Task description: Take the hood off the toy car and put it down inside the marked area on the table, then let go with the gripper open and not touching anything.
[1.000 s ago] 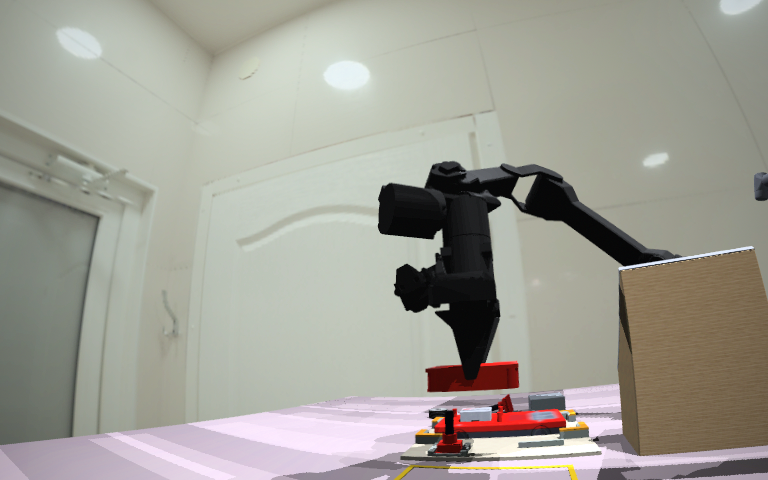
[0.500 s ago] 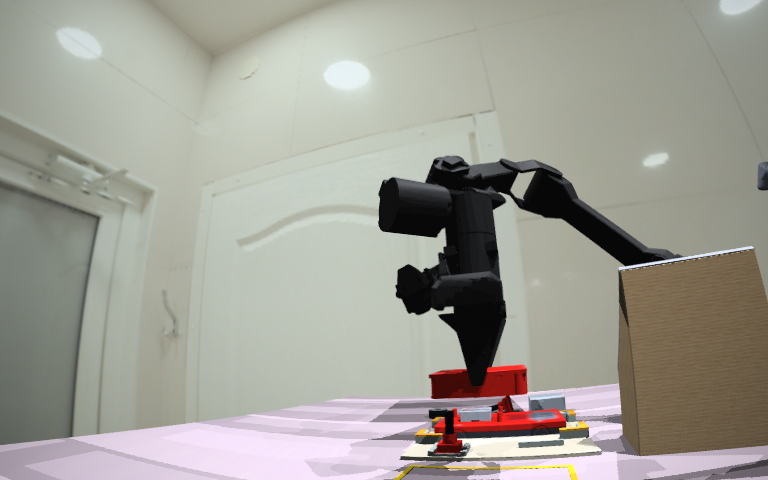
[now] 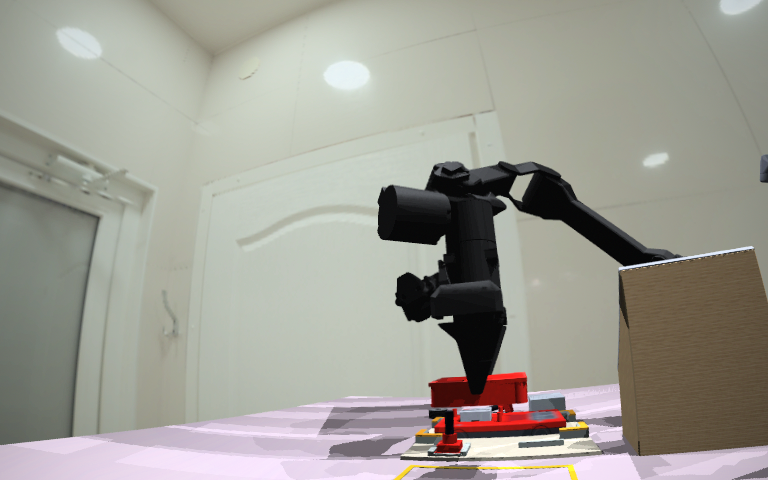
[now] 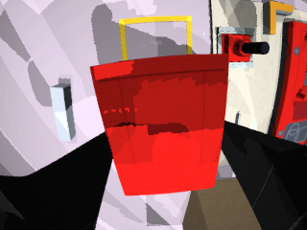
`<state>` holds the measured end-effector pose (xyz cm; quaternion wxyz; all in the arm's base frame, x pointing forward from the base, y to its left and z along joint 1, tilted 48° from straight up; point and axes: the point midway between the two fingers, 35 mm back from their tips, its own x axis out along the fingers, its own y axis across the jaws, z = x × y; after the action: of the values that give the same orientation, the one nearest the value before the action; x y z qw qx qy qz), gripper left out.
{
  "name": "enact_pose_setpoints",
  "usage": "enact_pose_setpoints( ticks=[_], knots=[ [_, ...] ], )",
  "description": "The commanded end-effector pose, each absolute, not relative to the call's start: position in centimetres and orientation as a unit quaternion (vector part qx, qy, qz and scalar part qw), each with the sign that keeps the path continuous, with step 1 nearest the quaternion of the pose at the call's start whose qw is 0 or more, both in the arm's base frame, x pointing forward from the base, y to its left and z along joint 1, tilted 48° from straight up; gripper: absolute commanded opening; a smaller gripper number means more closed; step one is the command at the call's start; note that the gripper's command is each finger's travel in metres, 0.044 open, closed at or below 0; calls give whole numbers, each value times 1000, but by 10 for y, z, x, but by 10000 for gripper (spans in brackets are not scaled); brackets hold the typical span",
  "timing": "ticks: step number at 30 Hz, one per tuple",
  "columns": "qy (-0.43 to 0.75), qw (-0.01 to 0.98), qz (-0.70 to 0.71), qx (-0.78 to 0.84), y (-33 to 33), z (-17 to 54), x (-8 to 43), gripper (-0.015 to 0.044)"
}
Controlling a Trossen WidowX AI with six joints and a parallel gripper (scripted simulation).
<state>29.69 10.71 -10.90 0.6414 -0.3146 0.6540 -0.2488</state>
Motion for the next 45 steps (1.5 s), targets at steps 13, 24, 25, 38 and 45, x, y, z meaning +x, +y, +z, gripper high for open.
enact_pose_setpoints(
  ticks=[13, 24, 25, 38, 45],
  knots=[
    [653, 641, -249, -317, 99, -116, 298, 0],
    [653, 641, -249, -317, 94, -121, 298, 0],
    [653, 641, -249, -317, 94, -121, 298, 0],
    [653, 641, -249, -317, 88, -126, 299, 0],
    [653, 641, -249, -317, 85, -129, 299, 0]
  ],
)
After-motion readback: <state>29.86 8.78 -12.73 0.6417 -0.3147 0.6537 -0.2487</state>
